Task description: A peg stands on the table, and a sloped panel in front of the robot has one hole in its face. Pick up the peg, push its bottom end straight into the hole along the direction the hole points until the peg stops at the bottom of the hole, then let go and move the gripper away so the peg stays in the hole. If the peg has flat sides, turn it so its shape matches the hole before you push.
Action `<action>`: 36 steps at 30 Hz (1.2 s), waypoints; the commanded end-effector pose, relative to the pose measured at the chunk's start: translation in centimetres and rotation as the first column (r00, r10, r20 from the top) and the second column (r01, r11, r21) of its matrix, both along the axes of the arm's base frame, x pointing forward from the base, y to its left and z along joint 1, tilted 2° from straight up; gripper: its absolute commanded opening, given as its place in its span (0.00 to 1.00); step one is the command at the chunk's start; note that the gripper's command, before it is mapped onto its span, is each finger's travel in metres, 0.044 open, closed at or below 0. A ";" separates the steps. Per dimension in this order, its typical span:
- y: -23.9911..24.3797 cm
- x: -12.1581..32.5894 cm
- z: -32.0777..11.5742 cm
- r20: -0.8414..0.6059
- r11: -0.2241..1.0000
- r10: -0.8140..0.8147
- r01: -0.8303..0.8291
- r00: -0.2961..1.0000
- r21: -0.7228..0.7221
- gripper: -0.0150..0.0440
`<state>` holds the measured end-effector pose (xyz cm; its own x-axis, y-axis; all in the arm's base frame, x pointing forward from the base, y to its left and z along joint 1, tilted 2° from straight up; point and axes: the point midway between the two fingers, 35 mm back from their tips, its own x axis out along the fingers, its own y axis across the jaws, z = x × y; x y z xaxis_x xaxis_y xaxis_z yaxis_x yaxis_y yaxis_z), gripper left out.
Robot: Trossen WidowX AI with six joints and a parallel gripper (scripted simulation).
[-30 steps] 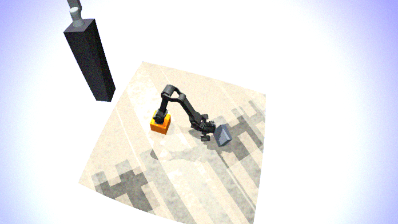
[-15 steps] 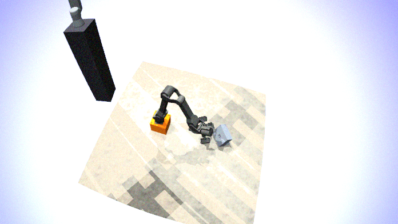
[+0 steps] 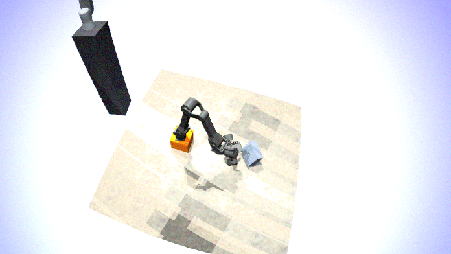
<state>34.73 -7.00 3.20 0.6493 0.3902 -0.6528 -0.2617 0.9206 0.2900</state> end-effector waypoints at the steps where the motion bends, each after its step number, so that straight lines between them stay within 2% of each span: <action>1: -0.4 -0.1 0.1 0.035 1.000 0.010 -0.010 0.999 -0.005 0.25; 36: -3.9 -1.9 1.0 0.288 0.996 0.056 -0.031 0.956 -0.089 0.25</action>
<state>33.08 -10.70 4.10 0.7889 0.3736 -0.4879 -0.3525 0.9255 0.1387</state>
